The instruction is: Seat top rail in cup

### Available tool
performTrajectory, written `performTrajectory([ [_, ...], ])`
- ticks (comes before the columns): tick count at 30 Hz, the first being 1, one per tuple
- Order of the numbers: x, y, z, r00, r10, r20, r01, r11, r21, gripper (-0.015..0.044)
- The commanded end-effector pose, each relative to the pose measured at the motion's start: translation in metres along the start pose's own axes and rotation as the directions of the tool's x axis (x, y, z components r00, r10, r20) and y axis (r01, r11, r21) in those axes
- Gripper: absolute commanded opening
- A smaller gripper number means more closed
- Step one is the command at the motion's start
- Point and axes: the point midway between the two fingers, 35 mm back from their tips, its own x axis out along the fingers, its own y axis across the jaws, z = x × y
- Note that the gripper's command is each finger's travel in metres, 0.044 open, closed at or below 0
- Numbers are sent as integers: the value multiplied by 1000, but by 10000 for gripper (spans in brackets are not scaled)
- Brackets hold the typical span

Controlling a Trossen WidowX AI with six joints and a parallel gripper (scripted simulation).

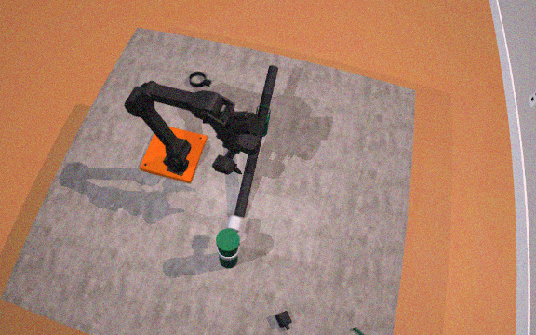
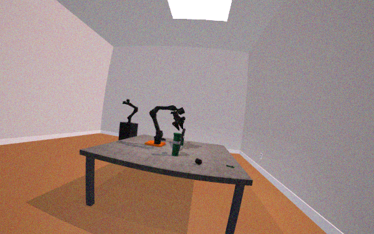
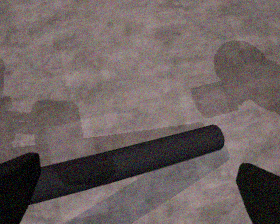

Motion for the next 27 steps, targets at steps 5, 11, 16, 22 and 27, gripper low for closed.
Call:
performTrajectory([
  [5,39,9,-10,969,-42,-244,181,793,582,440],
  [11,66,17,-22,904,-85,-420,421,360,833,440],
  [16,69,18,-23,894,-90,-439,444,301,844,440],
  [22,69,18,-23,894,-90,-439,444,301,844,440],
  [27,69,18,-23,894,-90,-439,444,301,844,440],
])
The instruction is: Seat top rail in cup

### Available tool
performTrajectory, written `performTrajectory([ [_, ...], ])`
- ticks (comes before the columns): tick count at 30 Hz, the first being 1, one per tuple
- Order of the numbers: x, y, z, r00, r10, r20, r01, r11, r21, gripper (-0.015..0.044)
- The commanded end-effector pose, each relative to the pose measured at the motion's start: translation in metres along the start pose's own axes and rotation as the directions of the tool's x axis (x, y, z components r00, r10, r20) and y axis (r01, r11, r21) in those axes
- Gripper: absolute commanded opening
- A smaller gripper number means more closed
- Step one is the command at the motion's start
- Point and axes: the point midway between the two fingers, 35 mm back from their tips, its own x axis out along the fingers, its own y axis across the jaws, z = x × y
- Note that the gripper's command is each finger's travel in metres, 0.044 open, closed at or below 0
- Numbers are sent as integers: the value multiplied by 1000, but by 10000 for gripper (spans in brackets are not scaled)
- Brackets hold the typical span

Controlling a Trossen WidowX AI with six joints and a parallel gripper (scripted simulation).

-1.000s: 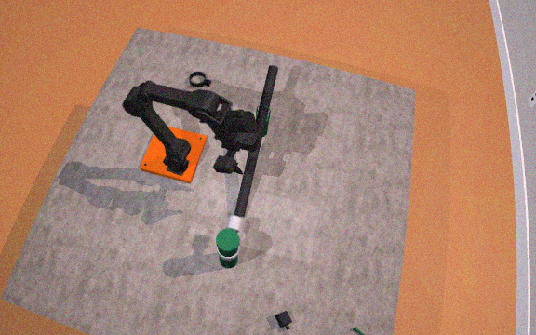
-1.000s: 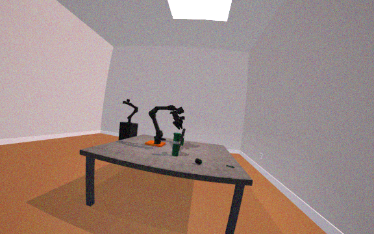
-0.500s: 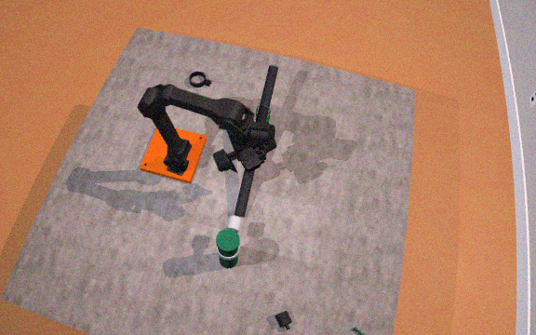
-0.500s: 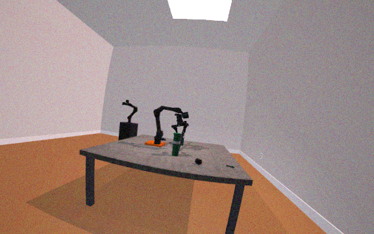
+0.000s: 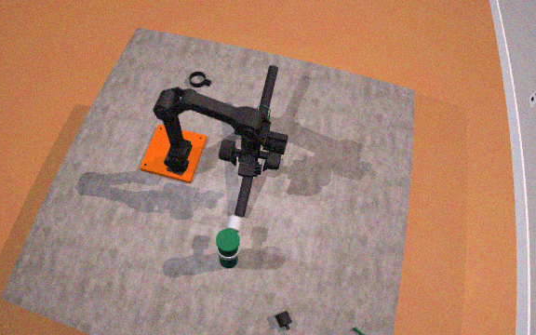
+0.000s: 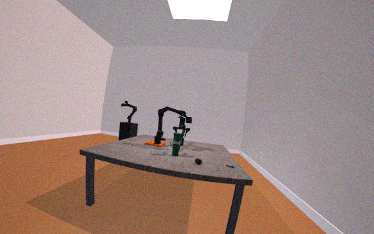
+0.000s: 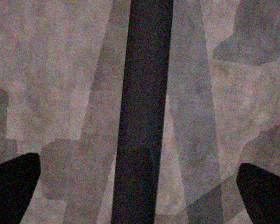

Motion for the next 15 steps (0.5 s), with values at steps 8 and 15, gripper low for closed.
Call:
performTrajectory([
  [8,35,0,0,1000,-11,1,11,1000,25,440],
  [15,45,0,0,1000,-11,1,11,1000,25,440],
])
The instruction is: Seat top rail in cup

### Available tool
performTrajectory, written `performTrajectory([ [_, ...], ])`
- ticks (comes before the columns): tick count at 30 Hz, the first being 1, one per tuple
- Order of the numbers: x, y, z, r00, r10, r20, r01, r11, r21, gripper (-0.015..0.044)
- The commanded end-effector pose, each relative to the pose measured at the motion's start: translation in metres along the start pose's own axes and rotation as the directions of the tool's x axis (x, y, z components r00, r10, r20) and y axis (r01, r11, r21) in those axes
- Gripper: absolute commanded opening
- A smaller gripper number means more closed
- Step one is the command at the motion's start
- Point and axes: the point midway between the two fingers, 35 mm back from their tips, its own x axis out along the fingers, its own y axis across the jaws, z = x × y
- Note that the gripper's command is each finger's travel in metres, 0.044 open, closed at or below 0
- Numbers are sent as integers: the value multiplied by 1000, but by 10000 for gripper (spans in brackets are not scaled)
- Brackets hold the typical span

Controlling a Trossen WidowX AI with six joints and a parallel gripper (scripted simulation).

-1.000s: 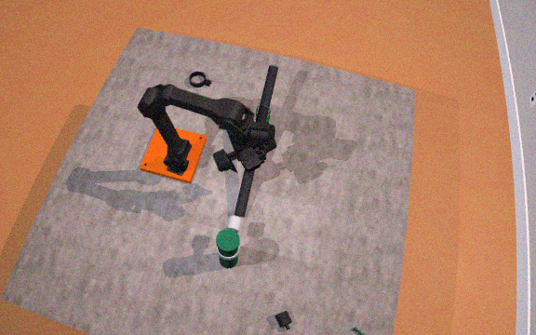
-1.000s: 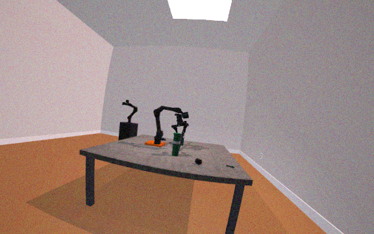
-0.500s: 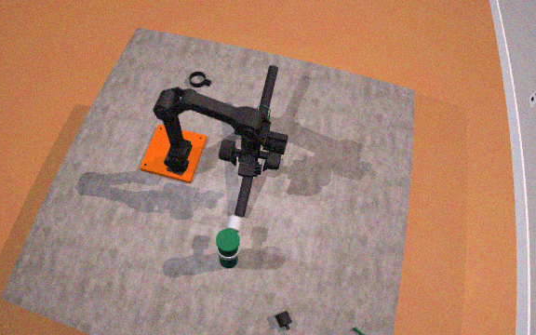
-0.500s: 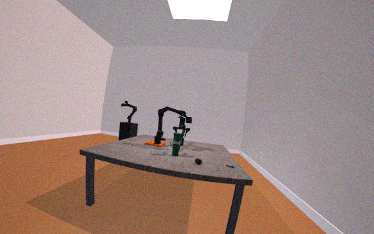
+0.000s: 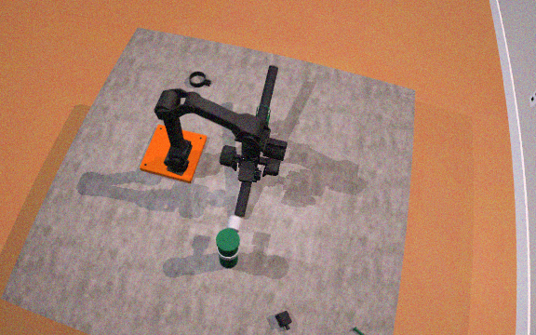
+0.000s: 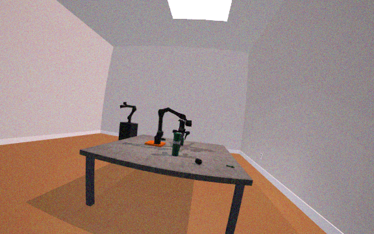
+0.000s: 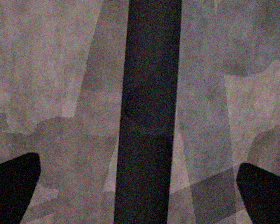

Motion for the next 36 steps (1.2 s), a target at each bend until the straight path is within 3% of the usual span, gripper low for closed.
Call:
performTrajectory([
  [1,12,-1,0,1000,-8,2,8,1000,6,440],
  [36,63,-1,0,1000,-8,2,8,1000,6,440],
])
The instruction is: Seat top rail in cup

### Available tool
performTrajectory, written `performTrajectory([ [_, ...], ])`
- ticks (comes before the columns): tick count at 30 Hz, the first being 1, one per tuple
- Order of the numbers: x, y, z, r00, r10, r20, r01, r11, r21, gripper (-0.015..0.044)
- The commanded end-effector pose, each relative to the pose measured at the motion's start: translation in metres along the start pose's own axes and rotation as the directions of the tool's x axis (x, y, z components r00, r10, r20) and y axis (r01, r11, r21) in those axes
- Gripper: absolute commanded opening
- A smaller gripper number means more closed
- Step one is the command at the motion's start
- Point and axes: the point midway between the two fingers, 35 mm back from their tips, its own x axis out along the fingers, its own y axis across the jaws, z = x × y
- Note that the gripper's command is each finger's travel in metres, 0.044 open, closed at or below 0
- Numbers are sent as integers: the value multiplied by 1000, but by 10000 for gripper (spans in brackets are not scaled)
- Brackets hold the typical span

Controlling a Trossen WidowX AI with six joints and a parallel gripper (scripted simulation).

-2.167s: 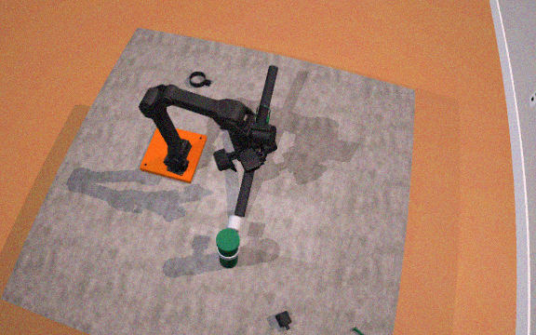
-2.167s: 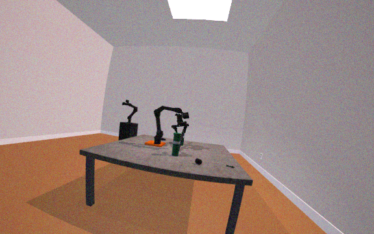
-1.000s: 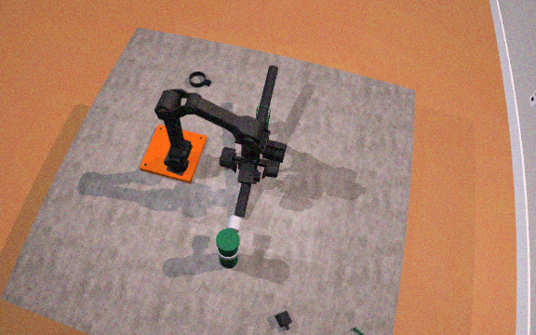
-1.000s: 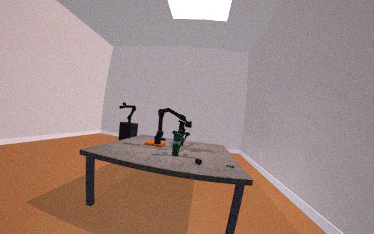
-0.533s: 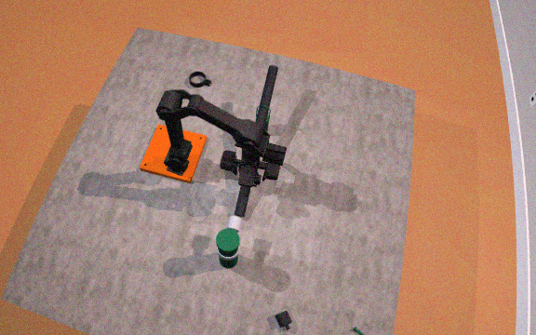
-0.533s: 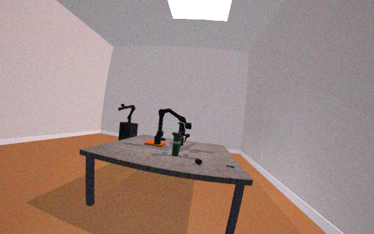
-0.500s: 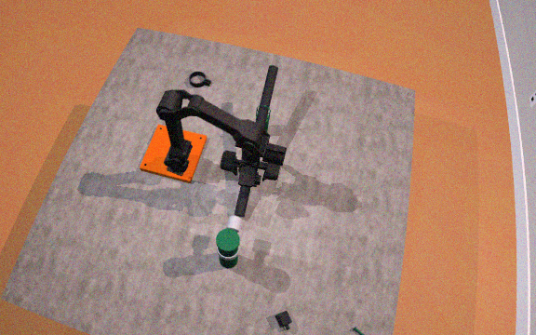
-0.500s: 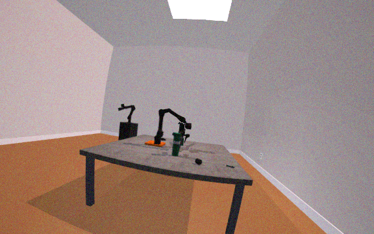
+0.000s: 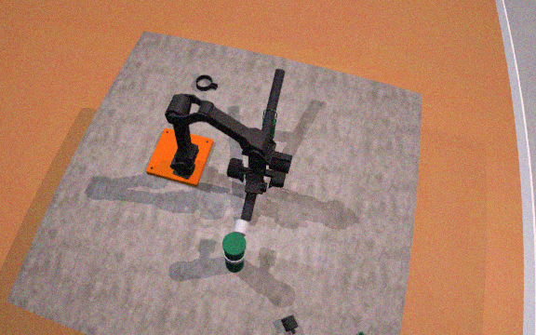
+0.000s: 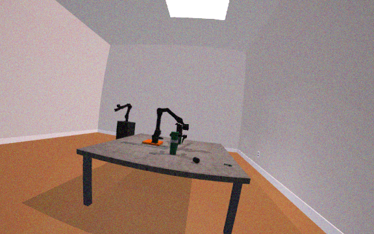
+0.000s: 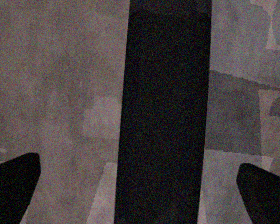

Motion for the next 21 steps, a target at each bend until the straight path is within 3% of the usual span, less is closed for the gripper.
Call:
performTrajectory([
  [1,9,-2,0,1000,-12,1,12,1000,6,440],
  [10,20,-3,0,1000,-12,1,12,1000,6,440],
  [20,20,-3,0,1000,-12,1,12,1000,6,178],
  [21,20,-3,0,1000,-12,1,12,1000,6,171],
])
